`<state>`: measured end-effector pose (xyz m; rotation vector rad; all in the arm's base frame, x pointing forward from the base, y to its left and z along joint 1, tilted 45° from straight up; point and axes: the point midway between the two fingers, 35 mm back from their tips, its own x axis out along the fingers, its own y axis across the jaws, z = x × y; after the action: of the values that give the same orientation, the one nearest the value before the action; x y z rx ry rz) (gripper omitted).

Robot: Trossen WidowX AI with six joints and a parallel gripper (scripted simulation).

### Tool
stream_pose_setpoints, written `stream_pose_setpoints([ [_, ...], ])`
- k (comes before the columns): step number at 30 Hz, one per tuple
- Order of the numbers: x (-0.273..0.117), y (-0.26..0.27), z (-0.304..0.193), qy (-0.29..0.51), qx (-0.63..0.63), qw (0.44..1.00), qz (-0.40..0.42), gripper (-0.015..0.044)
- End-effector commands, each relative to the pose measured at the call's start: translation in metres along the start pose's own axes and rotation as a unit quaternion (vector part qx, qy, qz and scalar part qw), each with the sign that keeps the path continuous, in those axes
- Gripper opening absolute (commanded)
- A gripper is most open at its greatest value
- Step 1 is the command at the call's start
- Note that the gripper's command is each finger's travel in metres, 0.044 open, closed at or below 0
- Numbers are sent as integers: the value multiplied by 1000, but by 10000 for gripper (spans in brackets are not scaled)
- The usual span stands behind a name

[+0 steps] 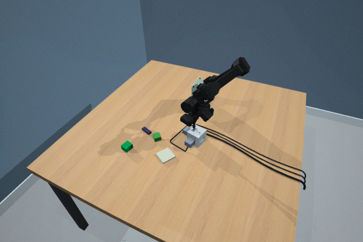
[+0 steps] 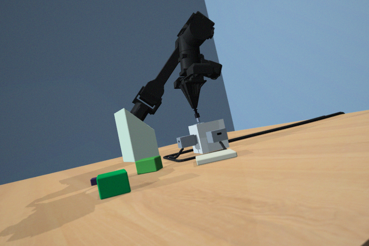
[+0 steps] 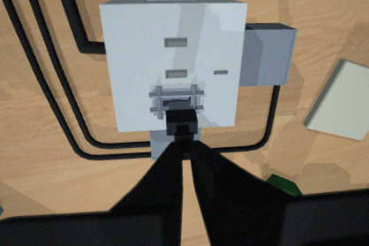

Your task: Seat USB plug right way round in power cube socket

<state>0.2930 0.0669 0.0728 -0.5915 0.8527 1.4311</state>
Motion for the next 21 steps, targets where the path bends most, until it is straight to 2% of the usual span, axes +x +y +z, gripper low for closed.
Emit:
stream_pose_setpoints([
  [1, 2, 1, 0, 1, 2, 1000, 1, 0],
  [21, 4, 1, 0, 1, 2, 1000, 1, 0],
])
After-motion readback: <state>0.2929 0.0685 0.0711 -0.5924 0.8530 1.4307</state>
